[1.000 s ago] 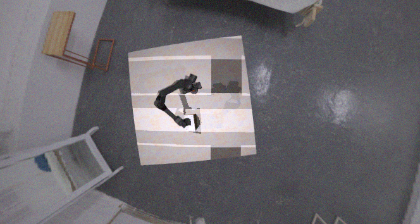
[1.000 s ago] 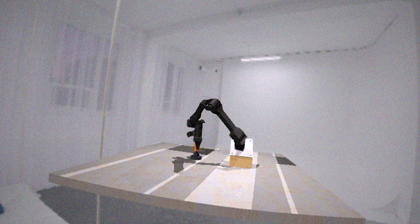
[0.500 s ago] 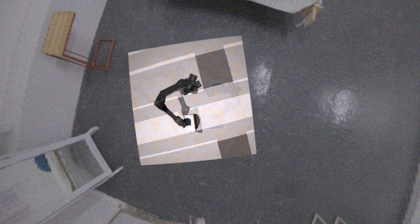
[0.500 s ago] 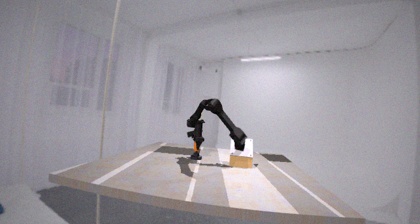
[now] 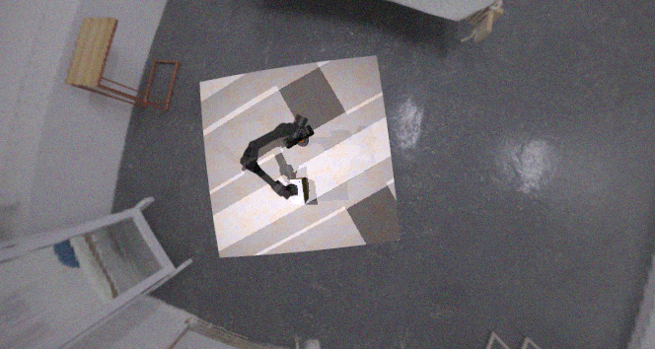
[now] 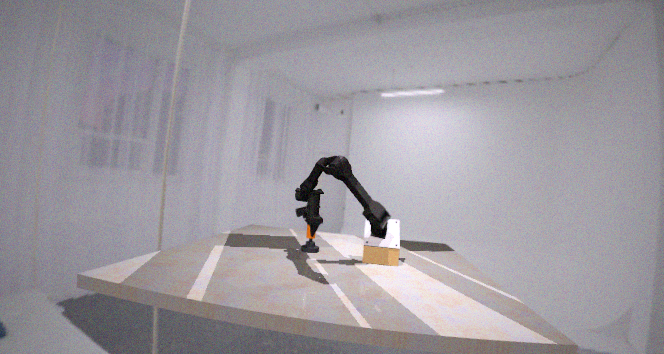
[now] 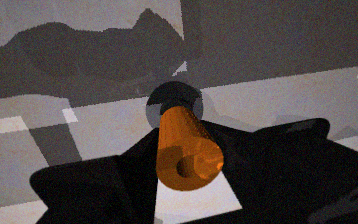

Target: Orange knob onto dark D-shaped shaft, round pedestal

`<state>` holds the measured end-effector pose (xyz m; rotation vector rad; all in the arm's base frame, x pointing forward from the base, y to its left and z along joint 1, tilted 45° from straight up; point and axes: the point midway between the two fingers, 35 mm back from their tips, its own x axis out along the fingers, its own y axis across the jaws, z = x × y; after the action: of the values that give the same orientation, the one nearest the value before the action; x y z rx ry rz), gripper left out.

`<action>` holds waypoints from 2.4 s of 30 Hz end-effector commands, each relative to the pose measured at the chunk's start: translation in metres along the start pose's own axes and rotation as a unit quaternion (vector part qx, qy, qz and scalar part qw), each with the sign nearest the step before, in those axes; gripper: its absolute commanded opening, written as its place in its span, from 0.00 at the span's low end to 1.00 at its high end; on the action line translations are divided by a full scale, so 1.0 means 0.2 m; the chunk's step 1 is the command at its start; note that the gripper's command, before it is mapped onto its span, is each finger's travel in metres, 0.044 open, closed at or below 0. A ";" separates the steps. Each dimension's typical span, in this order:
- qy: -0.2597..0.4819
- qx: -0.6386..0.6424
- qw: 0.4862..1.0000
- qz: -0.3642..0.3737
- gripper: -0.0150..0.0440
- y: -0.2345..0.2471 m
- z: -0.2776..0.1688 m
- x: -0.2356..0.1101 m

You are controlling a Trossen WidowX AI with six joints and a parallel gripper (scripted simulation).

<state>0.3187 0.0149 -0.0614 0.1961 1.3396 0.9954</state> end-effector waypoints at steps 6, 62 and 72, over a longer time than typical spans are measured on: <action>-0.002 -0.003 1.000 -0.001 0.25 0.00 0.00 0.02; -0.002 -0.169 0.986 -0.001 0.25 -0.01 0.00 -0.01; -0.002 -0.211 0.978 -0.001 0.25 -0.01 -0.01 0.00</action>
<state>0.3179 0.0143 -0.0634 -0.1146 1.1020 1.2471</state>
